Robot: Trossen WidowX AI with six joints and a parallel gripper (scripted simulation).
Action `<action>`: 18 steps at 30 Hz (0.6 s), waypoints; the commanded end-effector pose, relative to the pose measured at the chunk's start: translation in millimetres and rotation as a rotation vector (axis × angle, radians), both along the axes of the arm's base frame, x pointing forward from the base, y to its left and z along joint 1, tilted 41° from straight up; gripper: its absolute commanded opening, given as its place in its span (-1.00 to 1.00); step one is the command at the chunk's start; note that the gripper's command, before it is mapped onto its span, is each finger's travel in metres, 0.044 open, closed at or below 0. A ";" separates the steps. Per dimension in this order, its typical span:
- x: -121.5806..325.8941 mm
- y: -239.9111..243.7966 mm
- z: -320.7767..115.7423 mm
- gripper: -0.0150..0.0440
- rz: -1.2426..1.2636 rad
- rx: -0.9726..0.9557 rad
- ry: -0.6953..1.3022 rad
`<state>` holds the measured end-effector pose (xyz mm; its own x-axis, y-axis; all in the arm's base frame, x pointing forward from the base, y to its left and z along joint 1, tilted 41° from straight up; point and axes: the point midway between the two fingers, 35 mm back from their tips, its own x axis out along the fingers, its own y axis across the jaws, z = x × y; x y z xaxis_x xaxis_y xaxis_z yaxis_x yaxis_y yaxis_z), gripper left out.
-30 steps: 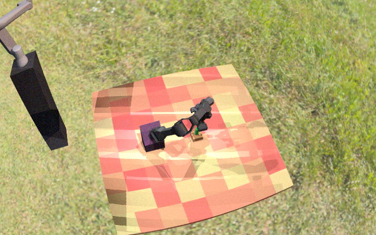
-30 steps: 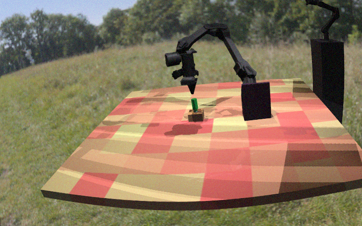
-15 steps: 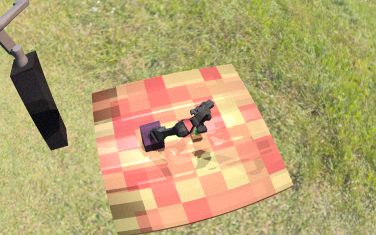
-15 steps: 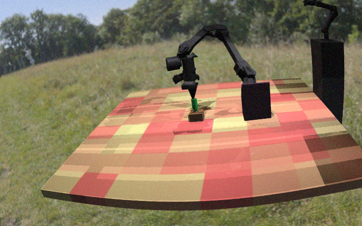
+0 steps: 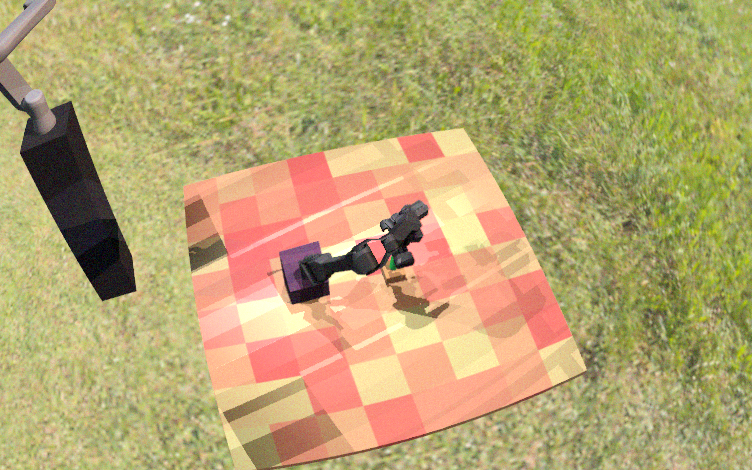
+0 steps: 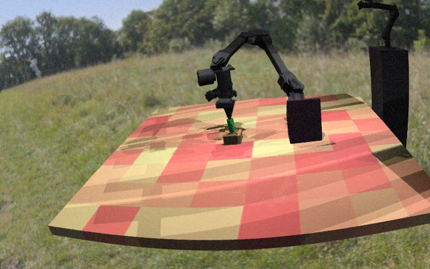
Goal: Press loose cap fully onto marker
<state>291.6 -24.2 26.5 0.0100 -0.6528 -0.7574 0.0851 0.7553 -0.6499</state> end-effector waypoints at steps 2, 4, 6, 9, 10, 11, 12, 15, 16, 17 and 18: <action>4.5 25.0 25.8 -0.49 0.001 0.007 -0.006; 3.5 45.4 49.4 -0.49 0.000 0.007 -0.005; 1.1 57.6 64.7 -0.49 0.000 0.005 -0.004; 0.7 59.1 66.6 -0.49 0.000 0.005 -0.004; 0.7 59.1 66.6 -0.49 0.000 0.005 -0.004; 0.7 59.1 66.6 -0.49 0.000 0.005 -0.004; 0.7 59.1 66.6 -0.49 0.000 0.005 -0.004; 0.7 59.1 66.6 -0.22 0.000 0.005 -0.004; 0.7 59.1 66.6 -0.14 0.000 0.005 -0.004; 0.7 59.1 66.6 -0.05 0.000 0.005 -0.004; 0.7 59.1 66.6 0.04 0.000 0.005 -0.004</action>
<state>291.5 32.7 91.0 0.0114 -0.6554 -0.7552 0.0803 0.7534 -0.6527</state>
